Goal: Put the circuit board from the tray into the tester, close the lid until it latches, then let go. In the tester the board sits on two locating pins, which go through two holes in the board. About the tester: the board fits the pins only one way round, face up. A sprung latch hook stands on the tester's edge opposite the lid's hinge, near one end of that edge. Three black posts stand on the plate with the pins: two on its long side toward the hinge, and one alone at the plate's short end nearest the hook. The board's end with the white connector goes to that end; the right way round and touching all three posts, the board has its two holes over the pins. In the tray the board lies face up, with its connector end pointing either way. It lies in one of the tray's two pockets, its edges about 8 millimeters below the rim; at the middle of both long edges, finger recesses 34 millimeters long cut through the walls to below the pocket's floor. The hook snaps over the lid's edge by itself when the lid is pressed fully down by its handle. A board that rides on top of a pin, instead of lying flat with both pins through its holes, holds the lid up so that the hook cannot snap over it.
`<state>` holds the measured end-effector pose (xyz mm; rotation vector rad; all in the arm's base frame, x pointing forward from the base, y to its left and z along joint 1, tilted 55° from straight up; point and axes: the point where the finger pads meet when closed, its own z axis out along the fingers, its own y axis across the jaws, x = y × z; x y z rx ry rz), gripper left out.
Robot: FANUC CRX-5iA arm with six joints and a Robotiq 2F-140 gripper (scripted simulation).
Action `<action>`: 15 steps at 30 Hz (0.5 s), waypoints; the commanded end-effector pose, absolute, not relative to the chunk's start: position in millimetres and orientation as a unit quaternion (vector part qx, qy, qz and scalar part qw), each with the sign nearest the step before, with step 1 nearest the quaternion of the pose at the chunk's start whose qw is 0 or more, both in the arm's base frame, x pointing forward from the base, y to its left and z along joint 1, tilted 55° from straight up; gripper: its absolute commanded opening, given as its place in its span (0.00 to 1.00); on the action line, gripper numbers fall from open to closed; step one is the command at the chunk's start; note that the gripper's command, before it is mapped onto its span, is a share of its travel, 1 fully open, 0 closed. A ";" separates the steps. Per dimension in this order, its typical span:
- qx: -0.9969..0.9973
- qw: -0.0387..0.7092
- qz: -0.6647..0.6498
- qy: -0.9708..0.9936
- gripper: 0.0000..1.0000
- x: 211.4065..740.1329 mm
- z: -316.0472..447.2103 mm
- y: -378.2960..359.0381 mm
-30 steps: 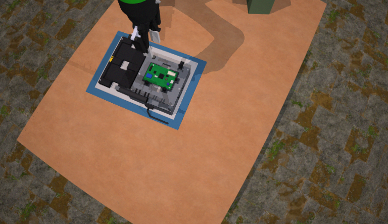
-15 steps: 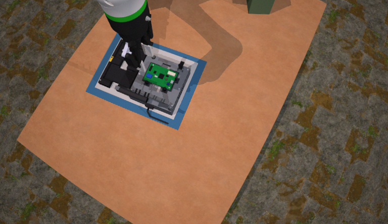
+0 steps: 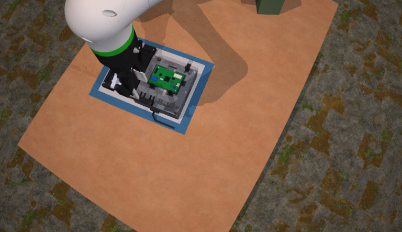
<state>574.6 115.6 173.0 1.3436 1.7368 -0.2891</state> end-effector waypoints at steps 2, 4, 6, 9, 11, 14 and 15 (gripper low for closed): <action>0.543 0.447 -0.117 0.702 0.30 582.9 175.7 119.4; 0.543 0.447 -0.117 0.702 0.30 586.9 177.2 121.2; 0.543 0.447 -0.117 0.702 0.30 589.6 178.2 122.4; 0.543 0.447 -0.117 0.702 0.30 591.5 178.9 123.2; 0.543 0.447 -0.117 0.702 0.30 591.8 179.0 123.3; 0.543 0.447 -0.117 0.702 0.30 591.8 179.0 123.3; 0.543 0.447 -0.117 0.702 0.30 591.8 179.0 123.3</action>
